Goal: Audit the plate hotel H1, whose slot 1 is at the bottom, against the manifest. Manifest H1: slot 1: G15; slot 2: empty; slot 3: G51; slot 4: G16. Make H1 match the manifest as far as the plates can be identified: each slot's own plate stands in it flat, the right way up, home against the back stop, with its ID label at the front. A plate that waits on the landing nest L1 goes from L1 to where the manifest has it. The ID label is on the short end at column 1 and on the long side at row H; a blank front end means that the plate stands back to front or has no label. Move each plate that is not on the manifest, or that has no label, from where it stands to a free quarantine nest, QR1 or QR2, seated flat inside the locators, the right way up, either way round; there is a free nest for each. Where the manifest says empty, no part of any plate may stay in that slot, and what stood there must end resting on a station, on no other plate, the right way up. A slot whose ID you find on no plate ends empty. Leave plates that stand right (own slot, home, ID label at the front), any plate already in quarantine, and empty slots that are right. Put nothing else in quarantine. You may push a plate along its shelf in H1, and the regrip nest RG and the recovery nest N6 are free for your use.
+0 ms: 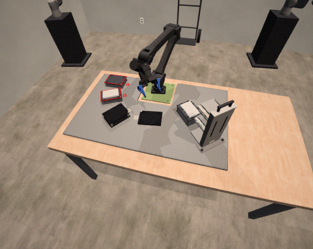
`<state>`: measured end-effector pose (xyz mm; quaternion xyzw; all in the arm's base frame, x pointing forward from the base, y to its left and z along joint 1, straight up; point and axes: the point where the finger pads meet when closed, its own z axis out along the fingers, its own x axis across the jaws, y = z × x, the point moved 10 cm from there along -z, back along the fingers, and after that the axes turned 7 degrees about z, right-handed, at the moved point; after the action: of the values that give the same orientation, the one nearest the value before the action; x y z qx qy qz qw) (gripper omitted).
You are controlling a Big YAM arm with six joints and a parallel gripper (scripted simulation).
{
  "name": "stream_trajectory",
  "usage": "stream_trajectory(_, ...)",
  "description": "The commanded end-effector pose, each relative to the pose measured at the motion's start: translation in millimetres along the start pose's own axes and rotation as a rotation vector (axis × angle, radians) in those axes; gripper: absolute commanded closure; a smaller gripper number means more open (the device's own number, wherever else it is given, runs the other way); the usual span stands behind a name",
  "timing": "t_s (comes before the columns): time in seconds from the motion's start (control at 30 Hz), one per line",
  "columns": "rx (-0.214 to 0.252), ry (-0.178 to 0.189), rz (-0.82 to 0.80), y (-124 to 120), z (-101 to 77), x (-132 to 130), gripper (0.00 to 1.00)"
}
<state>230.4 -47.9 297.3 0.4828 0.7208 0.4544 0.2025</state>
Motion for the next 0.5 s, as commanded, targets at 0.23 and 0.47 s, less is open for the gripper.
stream_trajectory(0.23, -0.041, -0.034, -0.093, 27.7, -35.5, -28.8, 0.0)
stream_trajectory(0.47, -0.053, -0.049, -0.121, 25.3, -42.6, -37.3, 0.0)
